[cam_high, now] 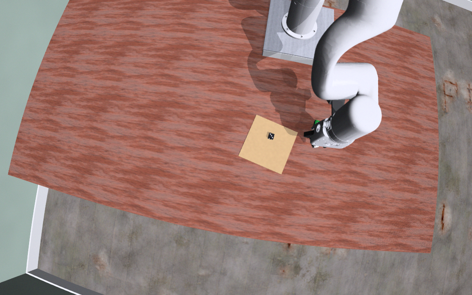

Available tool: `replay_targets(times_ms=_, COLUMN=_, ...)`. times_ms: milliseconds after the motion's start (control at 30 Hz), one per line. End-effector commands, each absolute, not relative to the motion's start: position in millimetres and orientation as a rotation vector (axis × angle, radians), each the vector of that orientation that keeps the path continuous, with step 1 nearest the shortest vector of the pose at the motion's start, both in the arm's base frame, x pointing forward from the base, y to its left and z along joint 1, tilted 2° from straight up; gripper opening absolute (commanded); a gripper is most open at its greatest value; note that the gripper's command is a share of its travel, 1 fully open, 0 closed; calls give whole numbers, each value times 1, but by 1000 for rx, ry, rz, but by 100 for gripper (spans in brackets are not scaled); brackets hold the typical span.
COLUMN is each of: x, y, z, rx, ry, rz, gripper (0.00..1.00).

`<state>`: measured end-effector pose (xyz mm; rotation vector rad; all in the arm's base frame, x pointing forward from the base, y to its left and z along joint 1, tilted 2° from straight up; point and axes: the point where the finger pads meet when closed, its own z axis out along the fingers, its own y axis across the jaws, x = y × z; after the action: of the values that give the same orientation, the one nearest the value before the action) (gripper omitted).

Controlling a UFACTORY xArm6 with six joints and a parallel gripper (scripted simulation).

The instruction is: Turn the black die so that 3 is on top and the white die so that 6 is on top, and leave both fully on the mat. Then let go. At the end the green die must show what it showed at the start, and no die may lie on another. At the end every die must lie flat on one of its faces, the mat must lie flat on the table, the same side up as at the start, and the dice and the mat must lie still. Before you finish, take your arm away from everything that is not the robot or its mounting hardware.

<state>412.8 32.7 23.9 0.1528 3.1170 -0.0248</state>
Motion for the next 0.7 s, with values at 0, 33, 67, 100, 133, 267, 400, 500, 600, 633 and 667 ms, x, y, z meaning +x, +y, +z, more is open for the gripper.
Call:
replay_targets(times_ms=0, x=414, y=33, z=18, rx=153, ry=3113, rz=-24, gripper=31)
replay_targets(times_ms=33, x=414, y=33, z=16, rx=153, ry=3113, rz=-24, gripper=31)
replay_targets(times_ms=67, x=414, y=33, z=15, rx=153, ry=3113, rz=-24, gripper=31)
replay_targets(times_ms=100, x=415, y=32, z=14, rx=153, ry=3113, rz=-24, gripper=31)
replay_targets(times_ms=133, x=415, y=32, z=13, rx=153, ry=3113, rz=-24, gripper=31)
replay_targets(times_ms=267, x=415, y=32, z=9, rx=153, ry=3113, rz=-24, gripper=31)
replay_targets(times_ms=400, x=415, y=32, z=7, rx=153, ry=3113, rz=-24, gripper=31)
replay_targets(times_ms=500, x=415, y=32, z=5, rx=153, ry=3113, rz=-24, gripper=31)
replay_targets(times_ms=600, x=415, y=32, z=4, rx=153, ry=3113, rz=-24, gripper=31)
replay_targets(times_ms=633, x=415, y=32, z=4, rx=153, ry=3113, rz=-24, gripper=31)
replay_targets(times_ms=667, x=415, y=32, z=3, rx=153, ry=3113, rz=-24, gripper=31)
